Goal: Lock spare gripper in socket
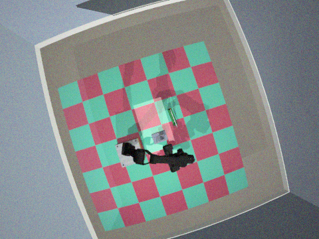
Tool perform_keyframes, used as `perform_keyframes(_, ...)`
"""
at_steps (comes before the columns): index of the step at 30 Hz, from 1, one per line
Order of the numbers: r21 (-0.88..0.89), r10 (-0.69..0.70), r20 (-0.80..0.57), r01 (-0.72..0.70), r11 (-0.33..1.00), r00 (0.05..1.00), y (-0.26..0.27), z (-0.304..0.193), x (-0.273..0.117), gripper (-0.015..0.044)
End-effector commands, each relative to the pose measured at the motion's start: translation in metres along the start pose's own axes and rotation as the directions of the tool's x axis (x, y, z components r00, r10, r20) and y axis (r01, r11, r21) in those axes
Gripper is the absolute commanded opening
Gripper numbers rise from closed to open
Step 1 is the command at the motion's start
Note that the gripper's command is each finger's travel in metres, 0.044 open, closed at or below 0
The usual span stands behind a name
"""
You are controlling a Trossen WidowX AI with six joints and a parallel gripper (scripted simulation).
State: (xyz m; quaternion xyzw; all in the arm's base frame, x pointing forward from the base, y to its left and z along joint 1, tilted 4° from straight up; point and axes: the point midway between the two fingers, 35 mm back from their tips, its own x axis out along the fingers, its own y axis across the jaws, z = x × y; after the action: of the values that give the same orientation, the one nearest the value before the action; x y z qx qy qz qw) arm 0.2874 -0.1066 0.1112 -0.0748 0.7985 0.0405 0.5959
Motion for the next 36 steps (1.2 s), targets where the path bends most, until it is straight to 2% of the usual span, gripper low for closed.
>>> perform_keyframes(1, 0.012, -0.009, 0.040, 0.009, 1.000, 0.999, 0.006, -0.002, -0.003, 0.0000)
perform_keyframes(18, 0.054, -0.059, 0.246, 0.047, 0.997, 0.967, 0.027, -0.005, -0.018, 0.0000)
perform_keyframes(36, 0.089, -0.092, 0.456, 0.058, 0.994, 0.885, 0.049, -0.010, -0.030, 0.0000)
